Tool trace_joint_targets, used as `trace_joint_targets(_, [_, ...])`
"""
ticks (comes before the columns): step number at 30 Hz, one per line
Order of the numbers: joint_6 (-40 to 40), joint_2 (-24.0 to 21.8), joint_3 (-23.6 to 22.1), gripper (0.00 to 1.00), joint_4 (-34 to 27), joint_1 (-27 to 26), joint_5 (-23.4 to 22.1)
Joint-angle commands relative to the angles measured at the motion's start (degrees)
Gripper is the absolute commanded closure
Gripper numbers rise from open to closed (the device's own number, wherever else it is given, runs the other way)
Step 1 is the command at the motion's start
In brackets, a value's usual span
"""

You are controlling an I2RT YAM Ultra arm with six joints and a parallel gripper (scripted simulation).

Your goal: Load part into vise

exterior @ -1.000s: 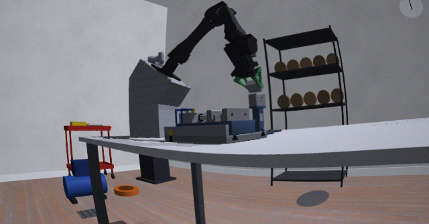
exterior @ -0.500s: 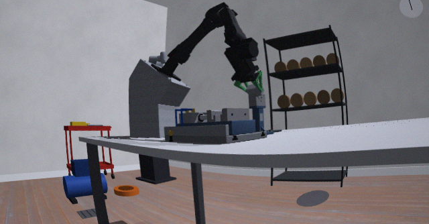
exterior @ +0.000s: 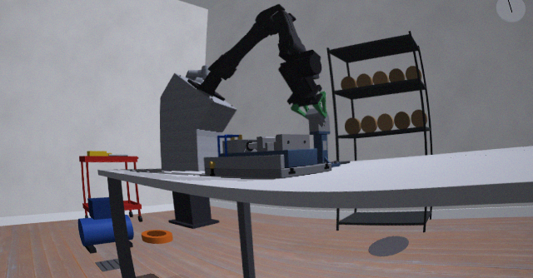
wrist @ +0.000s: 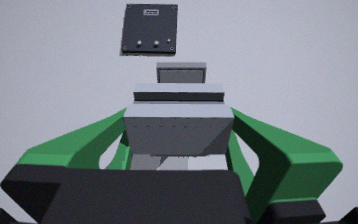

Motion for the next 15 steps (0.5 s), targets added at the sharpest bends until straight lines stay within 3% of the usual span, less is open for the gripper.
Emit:
trace_joint_targets(1, [0.78,-0.67,-0.27,1.0,1.14,0.43,-2.04])
trace_joint_targets(15, [1.48,1.0,-0.32,1.0,2.65,0.54,-1.86])
